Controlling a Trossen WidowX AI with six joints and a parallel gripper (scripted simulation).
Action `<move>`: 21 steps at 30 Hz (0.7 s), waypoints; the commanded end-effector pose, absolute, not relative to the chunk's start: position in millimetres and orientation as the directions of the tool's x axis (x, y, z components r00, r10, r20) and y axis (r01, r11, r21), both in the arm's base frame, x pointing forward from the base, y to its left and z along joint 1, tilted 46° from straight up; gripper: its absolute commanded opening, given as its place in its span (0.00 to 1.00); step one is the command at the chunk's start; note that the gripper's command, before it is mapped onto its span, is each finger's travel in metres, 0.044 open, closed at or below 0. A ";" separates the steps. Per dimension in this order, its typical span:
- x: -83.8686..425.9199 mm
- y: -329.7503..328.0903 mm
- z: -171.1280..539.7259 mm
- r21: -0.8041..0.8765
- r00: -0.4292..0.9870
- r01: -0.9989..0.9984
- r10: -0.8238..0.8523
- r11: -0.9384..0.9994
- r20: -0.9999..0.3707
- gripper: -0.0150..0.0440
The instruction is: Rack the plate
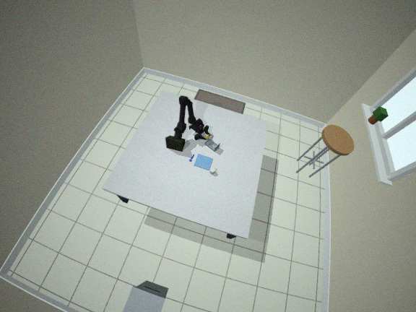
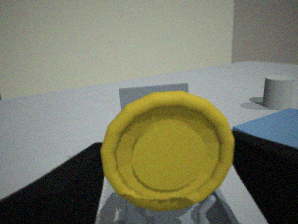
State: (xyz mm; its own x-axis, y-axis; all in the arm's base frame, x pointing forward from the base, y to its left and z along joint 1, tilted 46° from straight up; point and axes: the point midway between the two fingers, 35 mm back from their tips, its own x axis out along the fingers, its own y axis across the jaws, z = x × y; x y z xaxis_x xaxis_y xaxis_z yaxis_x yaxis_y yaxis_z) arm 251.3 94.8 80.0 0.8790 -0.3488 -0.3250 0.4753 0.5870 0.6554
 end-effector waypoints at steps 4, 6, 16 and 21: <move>258.8 98.3 68.0 0.652 0.878 0.477 -0.348 0.589 -0.328 0.25; 259.4 98.2 67.5 0.652 0.878 0.477 -0.348 0.589 -0.328 0.25; 269.2 93.4 63.0 0.657 0.880 0.474 -0.348 0.586 -0.325 0.25; 276.1 89.2 58.9 0.666 0.882 0.470 -0.347 0.579 -0.320 0.25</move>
